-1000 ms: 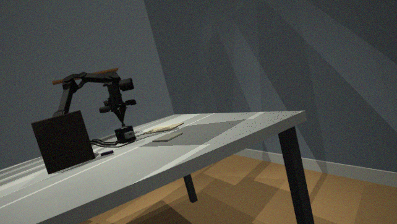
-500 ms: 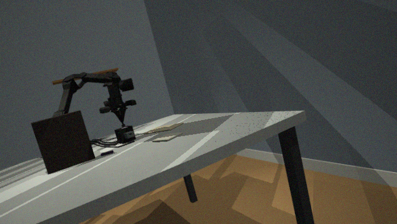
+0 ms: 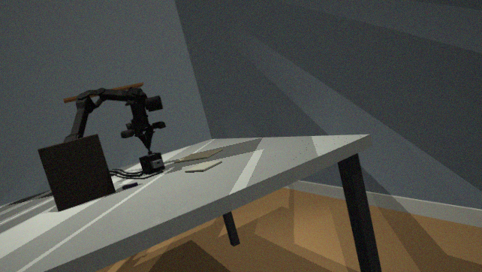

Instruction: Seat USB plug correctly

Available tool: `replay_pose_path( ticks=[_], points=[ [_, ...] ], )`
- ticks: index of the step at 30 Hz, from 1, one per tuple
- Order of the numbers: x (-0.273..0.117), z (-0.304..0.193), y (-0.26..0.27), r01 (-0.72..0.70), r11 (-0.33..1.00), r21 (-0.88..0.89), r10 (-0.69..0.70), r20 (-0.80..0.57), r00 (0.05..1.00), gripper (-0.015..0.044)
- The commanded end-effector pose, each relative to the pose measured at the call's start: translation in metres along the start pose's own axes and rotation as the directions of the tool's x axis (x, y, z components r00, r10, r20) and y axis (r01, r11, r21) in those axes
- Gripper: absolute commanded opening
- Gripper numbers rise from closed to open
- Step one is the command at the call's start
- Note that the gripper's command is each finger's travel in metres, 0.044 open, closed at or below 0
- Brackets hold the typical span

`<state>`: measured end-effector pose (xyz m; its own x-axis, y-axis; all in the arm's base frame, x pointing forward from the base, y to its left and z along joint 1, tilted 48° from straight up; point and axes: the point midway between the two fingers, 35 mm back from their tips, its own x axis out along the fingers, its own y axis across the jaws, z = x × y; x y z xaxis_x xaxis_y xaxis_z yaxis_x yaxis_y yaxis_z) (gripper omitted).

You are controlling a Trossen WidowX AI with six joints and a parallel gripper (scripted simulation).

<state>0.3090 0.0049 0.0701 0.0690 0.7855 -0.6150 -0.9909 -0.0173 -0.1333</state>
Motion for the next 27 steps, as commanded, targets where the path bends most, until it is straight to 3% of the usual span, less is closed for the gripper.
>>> replay_pose_path(
  ticks=[1,27],
  points=[
    [0.0006,0.0005,-0.0004,0.004,1.000,0.003,-0.004,0.004,1.000,0.0000],
    [0.0037,0.0003,-0.0004,0.004,1.000,0.003,-0.004,0.004,1.000,0.0000]
  ],
)
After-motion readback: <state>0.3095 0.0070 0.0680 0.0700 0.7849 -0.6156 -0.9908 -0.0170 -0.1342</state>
